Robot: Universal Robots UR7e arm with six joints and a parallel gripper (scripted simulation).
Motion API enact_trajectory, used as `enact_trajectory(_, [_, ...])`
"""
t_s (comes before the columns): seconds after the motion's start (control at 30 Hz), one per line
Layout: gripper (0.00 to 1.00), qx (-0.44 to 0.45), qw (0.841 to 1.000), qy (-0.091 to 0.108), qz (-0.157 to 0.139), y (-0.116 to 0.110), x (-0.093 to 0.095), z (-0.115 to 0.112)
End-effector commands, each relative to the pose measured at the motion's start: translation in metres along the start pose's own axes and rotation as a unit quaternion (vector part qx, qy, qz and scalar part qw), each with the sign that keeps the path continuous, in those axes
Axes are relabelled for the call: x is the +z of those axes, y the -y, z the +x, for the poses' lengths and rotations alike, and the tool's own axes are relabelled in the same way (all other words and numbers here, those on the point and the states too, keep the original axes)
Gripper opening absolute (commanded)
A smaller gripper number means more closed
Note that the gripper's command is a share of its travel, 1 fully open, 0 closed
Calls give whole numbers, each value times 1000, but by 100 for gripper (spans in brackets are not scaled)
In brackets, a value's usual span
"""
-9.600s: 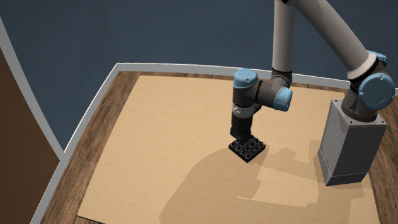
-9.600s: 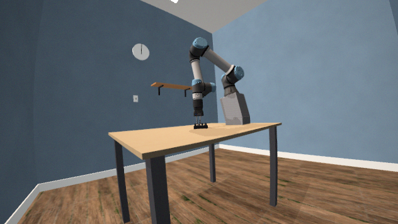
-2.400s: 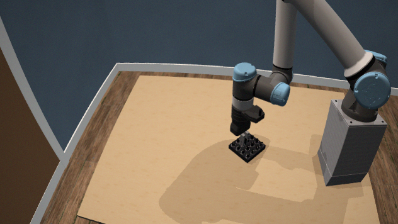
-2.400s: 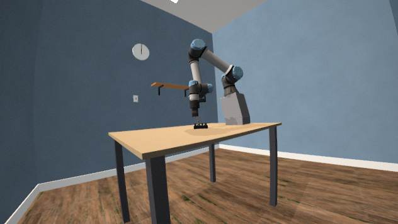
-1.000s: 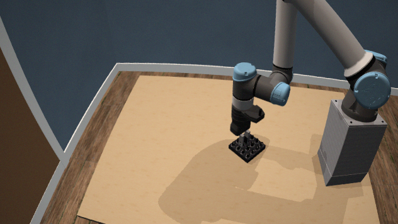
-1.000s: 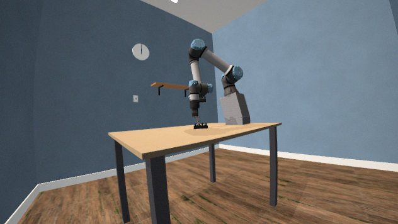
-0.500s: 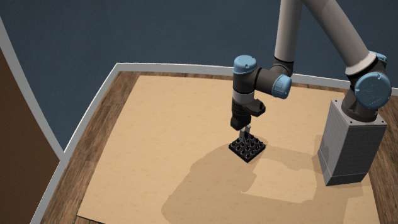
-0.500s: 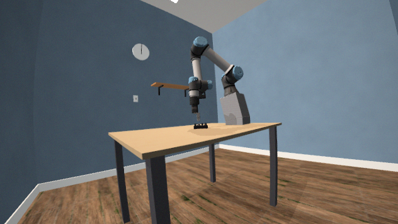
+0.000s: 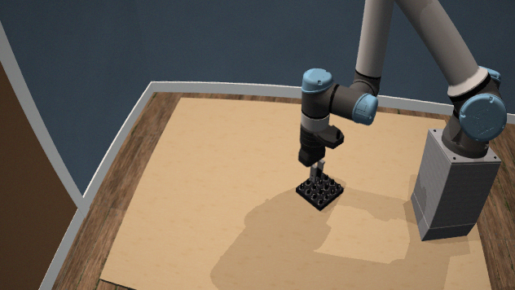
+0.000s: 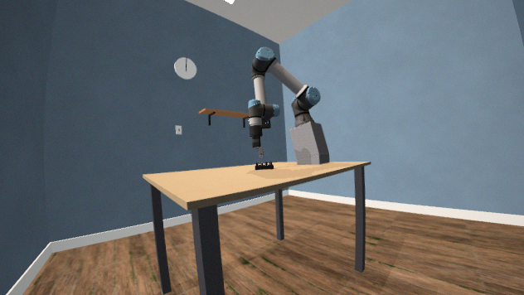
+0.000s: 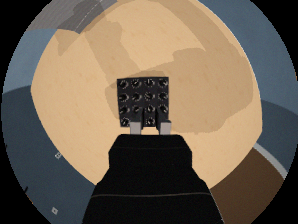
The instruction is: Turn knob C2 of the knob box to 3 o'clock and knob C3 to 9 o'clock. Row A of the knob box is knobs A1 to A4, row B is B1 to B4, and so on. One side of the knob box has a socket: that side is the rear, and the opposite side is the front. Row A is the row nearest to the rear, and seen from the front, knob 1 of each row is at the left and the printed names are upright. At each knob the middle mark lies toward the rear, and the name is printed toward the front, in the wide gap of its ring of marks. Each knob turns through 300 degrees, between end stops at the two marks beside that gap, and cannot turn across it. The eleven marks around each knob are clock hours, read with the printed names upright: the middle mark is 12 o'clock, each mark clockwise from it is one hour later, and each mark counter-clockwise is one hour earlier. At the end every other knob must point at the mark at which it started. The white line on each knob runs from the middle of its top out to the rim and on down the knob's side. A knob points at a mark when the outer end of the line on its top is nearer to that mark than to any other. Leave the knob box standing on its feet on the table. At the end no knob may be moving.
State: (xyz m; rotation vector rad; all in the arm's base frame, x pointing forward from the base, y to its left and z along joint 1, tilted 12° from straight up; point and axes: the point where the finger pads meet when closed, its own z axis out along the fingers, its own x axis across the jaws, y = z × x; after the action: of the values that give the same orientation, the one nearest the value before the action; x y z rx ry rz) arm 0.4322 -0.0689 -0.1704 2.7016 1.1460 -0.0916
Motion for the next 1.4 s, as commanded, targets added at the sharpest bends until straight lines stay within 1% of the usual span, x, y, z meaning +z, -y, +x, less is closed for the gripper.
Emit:
enact_trajectory(0.0, [46,0,1000,0,-1,0,0,0])
enact_trajectory(0.23, [46,-7,1000,0,-1,0,-1,0])
enact_trajectory(0.47, [46,-47,999,0,-1,1,-2,-1])
enact_trajectory(0.53, [46,-47,999,0,-1,1,-2,-1])
enact_trajectory(0.73, [46,-119,993,0,0,3,-3,-2])
enact_trajectory(0.9, [46,-196,981,0,0,4,-5,-4])
enact_trajectory(1.03, [46,-252,968,0,0,5,-6,-5])
enact_trajectory(1.1, [46,-252,968,0,0,5,-6,-5])
enact_trajectory(1.2, [46,-309,951,0,-1,6,-7,-5])
enact_trajectory(1.37, [46,-374,927,0,-1,6,-9,-6])
